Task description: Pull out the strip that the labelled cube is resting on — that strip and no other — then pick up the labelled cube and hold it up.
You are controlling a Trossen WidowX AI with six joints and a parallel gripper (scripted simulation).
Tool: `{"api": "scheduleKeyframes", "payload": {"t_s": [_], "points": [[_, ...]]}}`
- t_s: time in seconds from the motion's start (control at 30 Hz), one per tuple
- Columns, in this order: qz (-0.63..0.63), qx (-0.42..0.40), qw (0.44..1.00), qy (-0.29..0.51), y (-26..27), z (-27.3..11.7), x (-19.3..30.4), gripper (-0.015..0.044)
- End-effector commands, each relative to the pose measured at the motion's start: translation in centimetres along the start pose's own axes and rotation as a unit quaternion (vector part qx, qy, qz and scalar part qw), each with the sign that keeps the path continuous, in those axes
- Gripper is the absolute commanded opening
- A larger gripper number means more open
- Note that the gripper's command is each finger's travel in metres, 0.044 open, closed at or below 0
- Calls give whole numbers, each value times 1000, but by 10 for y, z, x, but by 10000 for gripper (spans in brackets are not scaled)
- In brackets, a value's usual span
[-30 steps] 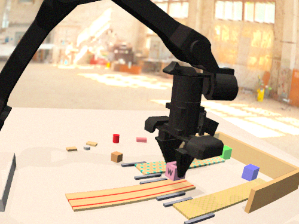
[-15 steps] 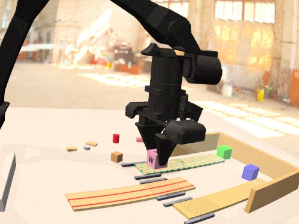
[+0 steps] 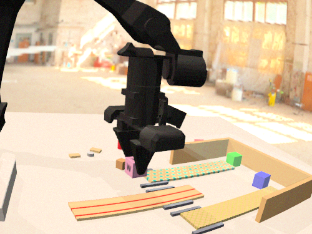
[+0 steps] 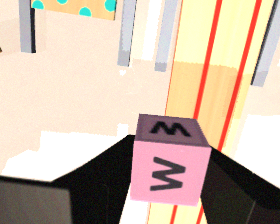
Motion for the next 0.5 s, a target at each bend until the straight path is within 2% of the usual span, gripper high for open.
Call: {"api": "scheduleKeyframes", "payload": {"t_s": [0.0,0.23,0.47], "points": [[2,1,1000,0,0,0,6,0],[2,1,1000,0,0,-34,6,0],[2,1,1000,0,0,-35,6,0]]}}
Point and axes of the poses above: the point midway between the two fingers, 35 mm back from their tips, its own z axis out along the fingers, its own y axis across the jaws, x = y × z, the point moved 4 cm from there along -z, back along the fingers, and after that the axes turned 15 degrees about z, right-handed, at the moved point
